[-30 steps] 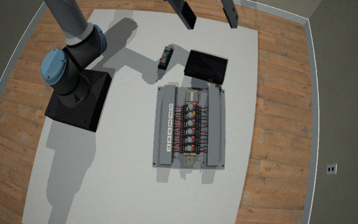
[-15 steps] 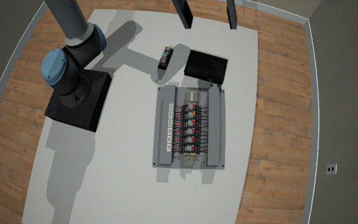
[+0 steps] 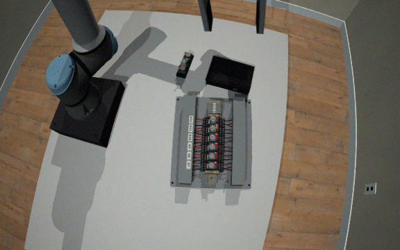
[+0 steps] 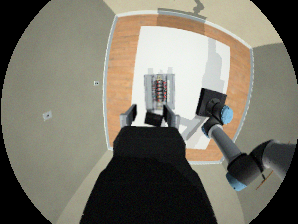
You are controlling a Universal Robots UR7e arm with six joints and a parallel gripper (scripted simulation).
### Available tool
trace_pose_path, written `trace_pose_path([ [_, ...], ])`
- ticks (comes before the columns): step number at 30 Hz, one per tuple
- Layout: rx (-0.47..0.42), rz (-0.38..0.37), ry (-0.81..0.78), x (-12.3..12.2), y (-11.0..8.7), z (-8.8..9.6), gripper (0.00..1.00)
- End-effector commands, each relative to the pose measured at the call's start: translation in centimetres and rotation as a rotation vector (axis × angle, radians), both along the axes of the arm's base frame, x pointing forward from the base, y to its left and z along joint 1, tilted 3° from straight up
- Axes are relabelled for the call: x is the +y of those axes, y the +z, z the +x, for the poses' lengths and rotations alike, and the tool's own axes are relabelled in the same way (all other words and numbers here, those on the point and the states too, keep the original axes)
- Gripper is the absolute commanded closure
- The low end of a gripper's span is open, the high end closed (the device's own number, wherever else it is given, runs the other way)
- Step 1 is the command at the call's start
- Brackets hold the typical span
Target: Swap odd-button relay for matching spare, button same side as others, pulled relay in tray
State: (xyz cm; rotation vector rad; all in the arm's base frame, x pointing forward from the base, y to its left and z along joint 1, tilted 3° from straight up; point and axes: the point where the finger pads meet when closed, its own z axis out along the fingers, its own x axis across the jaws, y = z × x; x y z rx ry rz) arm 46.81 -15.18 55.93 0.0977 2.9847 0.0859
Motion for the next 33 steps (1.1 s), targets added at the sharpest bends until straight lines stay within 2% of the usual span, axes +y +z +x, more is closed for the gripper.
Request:
trace_pose_path([
  [1, 0.099, -0.003, 0.057, 0.0, 0.1, 0.0, 0.0],
  [2, 0.128, -0.004, 0.072, 0.0, 0.1, 0.0, 0.0],
  [14, 0.128, -0.004, 0.072, 0.0, 0.1, 0.0, 0.0],
  [19, 0.128, -0.004, 0.072, 0.3, -5.9, 0.2, 0.0],
  [31, 0.128, -0.004, 0.072, 0.3, -5.9, 0.2, 0.0],
  [33, 0.13, -0.002, 0.073, 0.5, -8.1, 0.2, 0.0],
])
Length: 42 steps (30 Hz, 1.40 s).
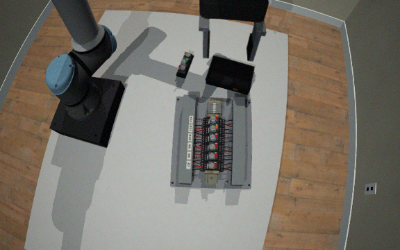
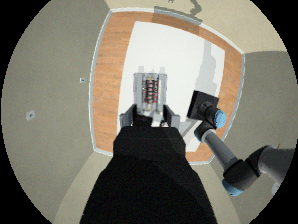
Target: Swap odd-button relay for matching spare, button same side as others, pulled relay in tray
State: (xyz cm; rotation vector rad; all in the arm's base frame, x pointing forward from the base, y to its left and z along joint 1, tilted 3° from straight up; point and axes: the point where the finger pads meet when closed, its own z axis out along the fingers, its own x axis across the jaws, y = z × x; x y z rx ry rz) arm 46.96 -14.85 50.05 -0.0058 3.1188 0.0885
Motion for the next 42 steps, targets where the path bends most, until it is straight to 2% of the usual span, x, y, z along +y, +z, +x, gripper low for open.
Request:
trace_pose_path([
  [1, -0.001, -0.001, 0.0, 0.2, -3.4, 0.1, 0.0],
  [3, -0.003, -0.002, 0.0, 0.3, -5.8, 0.1, 0.0],
  [15, -0.003, -0.002, 0.0, 0.3, -5.8, 0.1, 0.0],
  [20, -0.003, -0.002, 0.0, 0.7, -11.7, 0.3, 0.0],
  [32, -0.003, -0.002, 0.0, 0.7, -11.7, 0.3, 0.0],
  [37, -0.003, -0.002, 0.0, 1.0, -17.5, 0.4, 0.0],
  [42, -0.003, -0.002, 0.0, 1.0, -17.5, 0.4, 0.0],
])
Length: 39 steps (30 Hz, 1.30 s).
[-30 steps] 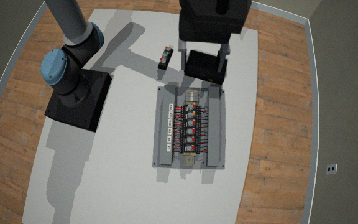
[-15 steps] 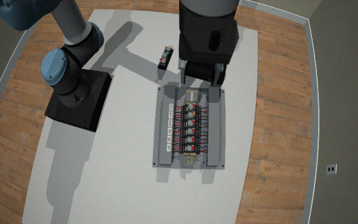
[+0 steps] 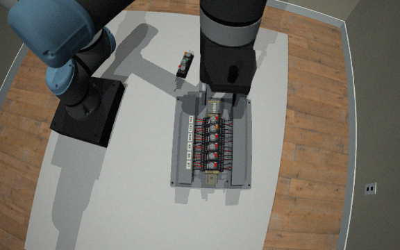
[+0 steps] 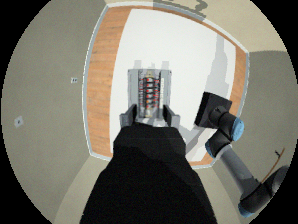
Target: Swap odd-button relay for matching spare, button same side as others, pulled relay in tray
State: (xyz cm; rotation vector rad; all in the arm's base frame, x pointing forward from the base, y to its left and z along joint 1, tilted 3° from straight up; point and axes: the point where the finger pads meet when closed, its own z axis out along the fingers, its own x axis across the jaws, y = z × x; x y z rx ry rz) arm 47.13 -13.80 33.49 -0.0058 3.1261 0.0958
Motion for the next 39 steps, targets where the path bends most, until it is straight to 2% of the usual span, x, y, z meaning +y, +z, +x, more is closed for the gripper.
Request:
trace_pose_path([
  [1, -0.011, -0.006, 0.0, -0.1, -1.0, 0.2, 0.0],
  [7, -0.011, -0.006, 0.0, -0.1, -1.0, 0.2, 0.0],
  [12, -0.011, -0.006, 0.0, 0.3, -6.8, 0.4, 0.0],
  [24, -0.011, -0.006, 0.0, 0.3, -6.8, 0.4, 0.0],
  [29, -0.011, -0.006, 0.0, 0.6, -12.7, 0.5, 0.0],
  [39, -0.011, -0.006, 0.0, 0.6, -12.7, 0.5, 0.0],
])
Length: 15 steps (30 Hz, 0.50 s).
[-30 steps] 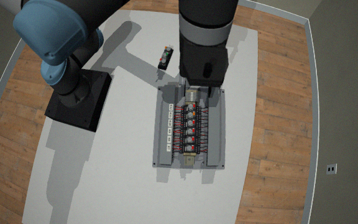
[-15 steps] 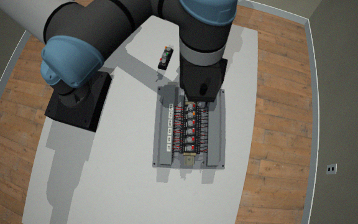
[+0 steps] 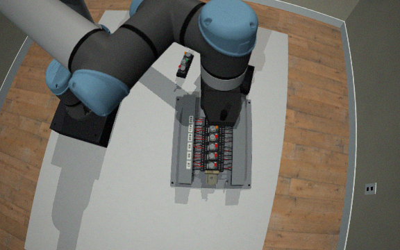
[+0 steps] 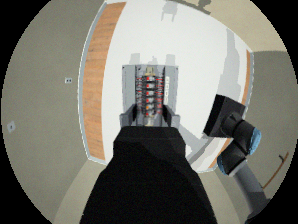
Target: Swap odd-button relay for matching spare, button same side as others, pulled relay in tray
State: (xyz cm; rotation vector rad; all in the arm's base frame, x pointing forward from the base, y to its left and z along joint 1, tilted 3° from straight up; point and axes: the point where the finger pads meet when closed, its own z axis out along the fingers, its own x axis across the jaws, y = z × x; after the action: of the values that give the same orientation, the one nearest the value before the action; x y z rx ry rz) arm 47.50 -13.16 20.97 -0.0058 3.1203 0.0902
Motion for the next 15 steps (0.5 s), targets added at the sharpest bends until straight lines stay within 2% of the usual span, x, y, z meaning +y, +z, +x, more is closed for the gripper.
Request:
trace_pose_path([
  [1, -0.005, -0.003, 0.0, -0.1, -0.1, 0.1, 0.0],
  [2, -0.005, -0.003, 0.0, -0.1, -0.1, 0.1, 0.0],
  [7, -0.005, -0.003, 0.0, 0.2, -6.0, 0.3, 0.0],
  [15, -0.005, -0.003, 0.0, 0.2, -6.0, 0.3, 0.0],
])
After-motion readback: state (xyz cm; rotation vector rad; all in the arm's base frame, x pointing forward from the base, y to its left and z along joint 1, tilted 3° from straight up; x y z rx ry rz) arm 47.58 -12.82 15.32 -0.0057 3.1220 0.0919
